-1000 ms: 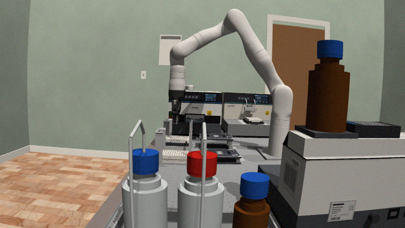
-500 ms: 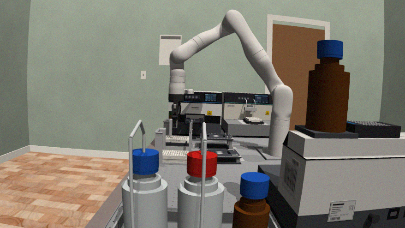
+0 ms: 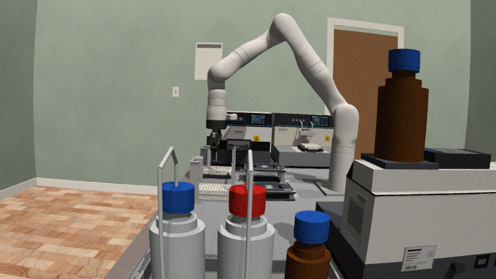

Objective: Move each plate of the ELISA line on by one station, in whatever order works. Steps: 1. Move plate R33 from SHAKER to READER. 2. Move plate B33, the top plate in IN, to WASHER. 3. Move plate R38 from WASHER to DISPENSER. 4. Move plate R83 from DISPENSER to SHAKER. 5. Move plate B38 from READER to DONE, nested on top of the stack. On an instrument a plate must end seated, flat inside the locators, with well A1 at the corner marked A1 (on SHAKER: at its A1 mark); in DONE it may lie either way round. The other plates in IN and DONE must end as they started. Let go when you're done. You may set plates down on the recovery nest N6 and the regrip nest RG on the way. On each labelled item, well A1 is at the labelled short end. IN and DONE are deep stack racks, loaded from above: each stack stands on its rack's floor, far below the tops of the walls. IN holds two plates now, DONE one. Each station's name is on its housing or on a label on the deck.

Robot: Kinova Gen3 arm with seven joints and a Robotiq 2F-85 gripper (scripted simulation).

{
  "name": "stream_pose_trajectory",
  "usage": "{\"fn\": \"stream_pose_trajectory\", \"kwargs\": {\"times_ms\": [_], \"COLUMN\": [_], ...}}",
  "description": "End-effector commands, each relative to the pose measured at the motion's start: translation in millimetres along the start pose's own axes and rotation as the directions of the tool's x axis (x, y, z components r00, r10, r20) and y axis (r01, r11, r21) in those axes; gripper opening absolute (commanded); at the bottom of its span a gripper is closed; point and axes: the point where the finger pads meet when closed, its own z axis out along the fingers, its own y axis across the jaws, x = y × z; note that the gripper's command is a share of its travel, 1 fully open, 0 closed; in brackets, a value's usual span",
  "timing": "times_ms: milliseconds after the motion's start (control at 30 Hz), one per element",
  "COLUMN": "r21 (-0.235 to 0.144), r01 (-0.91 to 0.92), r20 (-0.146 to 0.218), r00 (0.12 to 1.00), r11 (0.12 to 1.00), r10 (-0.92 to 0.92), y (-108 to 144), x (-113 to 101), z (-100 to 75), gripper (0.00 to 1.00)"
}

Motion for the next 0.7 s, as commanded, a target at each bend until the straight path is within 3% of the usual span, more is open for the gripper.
{"fn": "stream_pose_trajectory", "kwargs": {"times_ms": [0,667], "r21": [0.007,0.007], "r01": [0.001,0.005], "r20": [-0.002,-0.003], "r00": [1.000,1.000], "r11": [1.000,1.000], "r10": [-0.001,-0.005], "y": [-1.5,-1.9], "x": [1.1,1.0], "z": [7.2,9.9], "gripper": [1.00,1.00]}}
